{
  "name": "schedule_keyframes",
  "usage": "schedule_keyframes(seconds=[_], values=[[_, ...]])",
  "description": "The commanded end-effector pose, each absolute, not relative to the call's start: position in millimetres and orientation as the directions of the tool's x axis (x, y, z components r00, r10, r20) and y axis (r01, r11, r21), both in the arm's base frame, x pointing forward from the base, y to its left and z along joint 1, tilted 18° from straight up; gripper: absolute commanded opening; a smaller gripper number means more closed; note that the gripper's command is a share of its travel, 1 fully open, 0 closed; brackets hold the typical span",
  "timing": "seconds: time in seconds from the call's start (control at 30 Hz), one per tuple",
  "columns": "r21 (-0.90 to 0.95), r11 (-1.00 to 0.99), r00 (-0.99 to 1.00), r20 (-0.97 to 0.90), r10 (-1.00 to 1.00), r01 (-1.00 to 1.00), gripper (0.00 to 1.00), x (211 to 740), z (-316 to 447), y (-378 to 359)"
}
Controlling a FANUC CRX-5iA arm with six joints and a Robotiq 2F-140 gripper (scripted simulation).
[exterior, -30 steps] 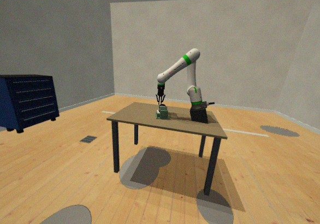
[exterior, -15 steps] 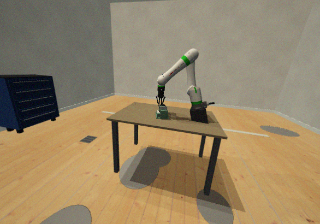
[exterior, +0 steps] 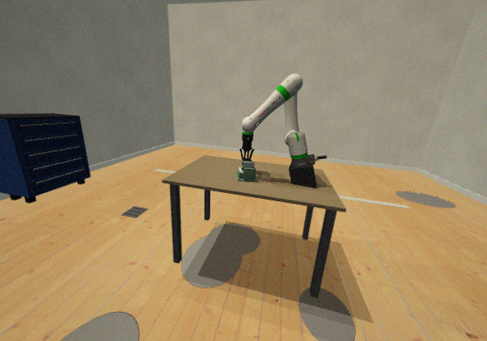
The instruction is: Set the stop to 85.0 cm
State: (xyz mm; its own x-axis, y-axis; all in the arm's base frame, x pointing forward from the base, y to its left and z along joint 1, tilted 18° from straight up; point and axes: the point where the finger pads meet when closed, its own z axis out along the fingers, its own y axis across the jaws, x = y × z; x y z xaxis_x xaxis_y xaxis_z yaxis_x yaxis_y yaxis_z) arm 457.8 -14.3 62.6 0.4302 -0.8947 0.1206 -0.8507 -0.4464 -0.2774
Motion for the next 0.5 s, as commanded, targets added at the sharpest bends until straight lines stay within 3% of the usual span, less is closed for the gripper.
schedule_keyframes(seconds=[0.0,0.47], values=[[-0.277,-0.446,0.43,0.121,-0.895,-0.851,0.04,452.8,60.0,-17.1],[-0.277,-0.446,0.43,0.121,-0.895,-0.851,0.04,433.2,60.6,-26.5]])
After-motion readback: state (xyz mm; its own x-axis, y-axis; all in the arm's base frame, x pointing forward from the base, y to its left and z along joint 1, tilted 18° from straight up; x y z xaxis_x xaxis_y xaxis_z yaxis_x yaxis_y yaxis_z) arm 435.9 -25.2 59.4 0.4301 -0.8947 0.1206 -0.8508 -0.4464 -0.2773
